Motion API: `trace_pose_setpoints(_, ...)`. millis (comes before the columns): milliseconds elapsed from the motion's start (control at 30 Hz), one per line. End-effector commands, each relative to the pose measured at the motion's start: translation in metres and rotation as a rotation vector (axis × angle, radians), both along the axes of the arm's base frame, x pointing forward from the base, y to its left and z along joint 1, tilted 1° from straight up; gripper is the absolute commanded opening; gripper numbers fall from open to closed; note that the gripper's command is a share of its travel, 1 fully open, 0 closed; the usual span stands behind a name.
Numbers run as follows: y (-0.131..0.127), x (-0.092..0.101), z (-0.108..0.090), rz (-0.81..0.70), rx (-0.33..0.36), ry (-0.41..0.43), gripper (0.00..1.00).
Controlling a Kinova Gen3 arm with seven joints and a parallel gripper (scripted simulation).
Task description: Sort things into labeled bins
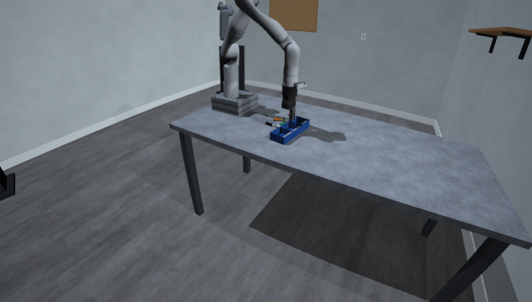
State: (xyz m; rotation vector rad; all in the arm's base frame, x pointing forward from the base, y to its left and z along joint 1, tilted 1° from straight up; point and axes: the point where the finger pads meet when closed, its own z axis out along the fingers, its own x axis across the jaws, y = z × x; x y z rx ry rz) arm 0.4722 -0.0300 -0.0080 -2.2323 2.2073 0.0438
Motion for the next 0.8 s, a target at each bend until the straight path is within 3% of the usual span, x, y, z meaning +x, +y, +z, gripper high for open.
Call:
trace_pose_setpoints(0, -0.004, 0.002, 0.008, -0.004, -0.002, -0.005, 0.31)
trace_pose_setpoints(100, -0.005, 0.001, 0.008, -0.007, -0.003, -0.004, 0.31)
trace_pose_setpoints(600, 0.073, 0.003, 0.009, -0.011, -0.003, -0.01, 0.31)
trace_pose_setpoints(767, 0.08, 0.001, 0.008, -0.011, -0.006, -0.006, 0.31)
